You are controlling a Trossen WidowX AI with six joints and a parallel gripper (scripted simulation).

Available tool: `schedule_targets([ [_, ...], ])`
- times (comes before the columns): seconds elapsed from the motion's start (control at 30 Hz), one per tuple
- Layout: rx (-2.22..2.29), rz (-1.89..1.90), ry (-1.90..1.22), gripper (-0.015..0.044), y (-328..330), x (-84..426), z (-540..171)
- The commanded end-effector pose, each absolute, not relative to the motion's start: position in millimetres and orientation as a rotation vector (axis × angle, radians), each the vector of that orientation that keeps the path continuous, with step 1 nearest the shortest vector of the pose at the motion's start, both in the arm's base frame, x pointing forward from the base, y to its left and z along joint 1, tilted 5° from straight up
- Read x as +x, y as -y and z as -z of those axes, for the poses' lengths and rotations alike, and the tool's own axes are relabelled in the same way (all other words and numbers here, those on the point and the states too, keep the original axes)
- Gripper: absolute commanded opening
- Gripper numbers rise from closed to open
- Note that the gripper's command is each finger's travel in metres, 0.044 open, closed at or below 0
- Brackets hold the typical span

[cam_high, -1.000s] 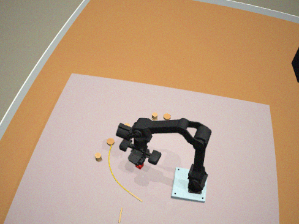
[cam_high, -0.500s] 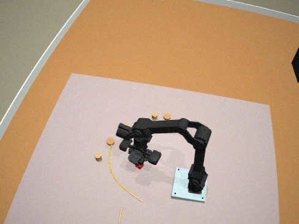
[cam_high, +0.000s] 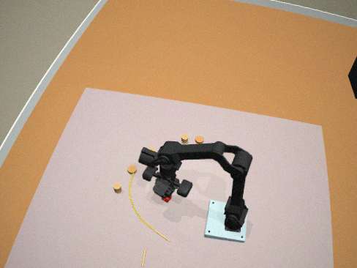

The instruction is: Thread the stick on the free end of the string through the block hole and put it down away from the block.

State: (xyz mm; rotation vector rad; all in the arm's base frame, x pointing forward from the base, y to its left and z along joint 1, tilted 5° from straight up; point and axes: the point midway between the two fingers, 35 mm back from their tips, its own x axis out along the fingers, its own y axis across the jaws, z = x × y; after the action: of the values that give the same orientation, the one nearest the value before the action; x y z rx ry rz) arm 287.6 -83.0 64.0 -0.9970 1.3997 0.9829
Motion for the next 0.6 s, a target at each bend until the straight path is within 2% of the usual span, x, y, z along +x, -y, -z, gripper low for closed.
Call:
schedule_targets([
  [0.0,-0.997,-0.983,-1.400,0.0000,83.0,287.6,-64.0],
  [0.43,-0.997,-0.983,-1.400,0.0000,83.0,287.6,-64.0],
  [0.57,-1.220,-1.221,-1.269,0.0105,50.1,298.0,-62.6],
])
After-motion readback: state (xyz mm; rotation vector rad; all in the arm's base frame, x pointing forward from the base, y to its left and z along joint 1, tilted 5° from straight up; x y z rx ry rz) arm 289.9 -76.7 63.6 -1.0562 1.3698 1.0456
